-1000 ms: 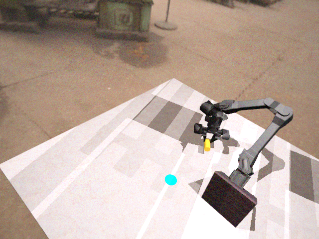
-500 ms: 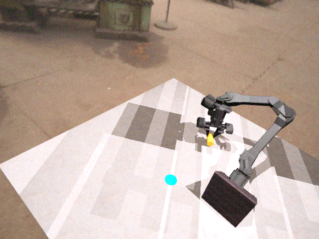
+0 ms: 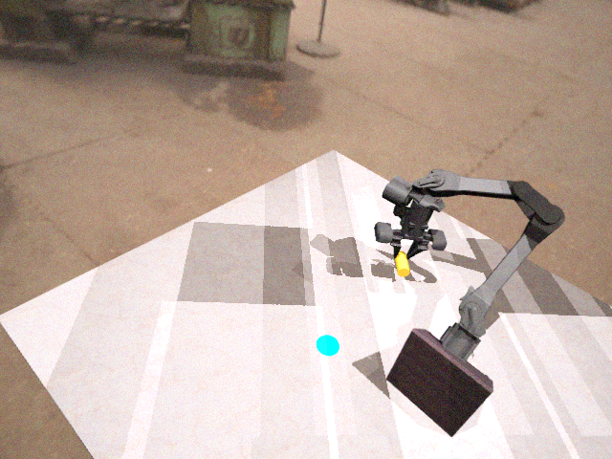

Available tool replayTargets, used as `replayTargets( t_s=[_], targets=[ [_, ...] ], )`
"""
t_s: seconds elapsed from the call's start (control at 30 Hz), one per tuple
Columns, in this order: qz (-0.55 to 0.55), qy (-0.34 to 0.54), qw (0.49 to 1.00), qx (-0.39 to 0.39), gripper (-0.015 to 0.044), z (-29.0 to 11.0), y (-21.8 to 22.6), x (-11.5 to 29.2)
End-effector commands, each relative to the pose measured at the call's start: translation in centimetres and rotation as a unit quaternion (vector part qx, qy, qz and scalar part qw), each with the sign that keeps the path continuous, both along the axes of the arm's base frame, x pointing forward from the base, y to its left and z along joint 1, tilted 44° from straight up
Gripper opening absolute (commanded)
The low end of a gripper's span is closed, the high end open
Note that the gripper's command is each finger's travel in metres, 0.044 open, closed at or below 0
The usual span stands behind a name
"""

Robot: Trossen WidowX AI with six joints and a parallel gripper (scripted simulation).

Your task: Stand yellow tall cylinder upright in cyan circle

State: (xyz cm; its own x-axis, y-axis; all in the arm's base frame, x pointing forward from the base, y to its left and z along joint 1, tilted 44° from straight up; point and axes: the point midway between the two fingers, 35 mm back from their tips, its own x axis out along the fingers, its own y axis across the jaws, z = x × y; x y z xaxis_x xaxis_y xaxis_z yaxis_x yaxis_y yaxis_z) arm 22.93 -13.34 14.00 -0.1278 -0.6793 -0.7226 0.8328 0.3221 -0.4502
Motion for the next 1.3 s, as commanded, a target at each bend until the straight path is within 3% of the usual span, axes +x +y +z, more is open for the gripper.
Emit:
replayTargets(
  t_s=[0.0, 0.63, 1.27],
  targets=[
    [0.030, 0.025, 0.999, 0.010, 0.0105, -0.6, 0.7, 0.7],
    [0.187, 0.159, 0.968, 0.050, 0.0105, -4.0, 4.9, 3.8],
    [0.335, 0.288, 0.893, 0.080, 0.0105, -7.8, 9.6, 5.6]
  ],
)
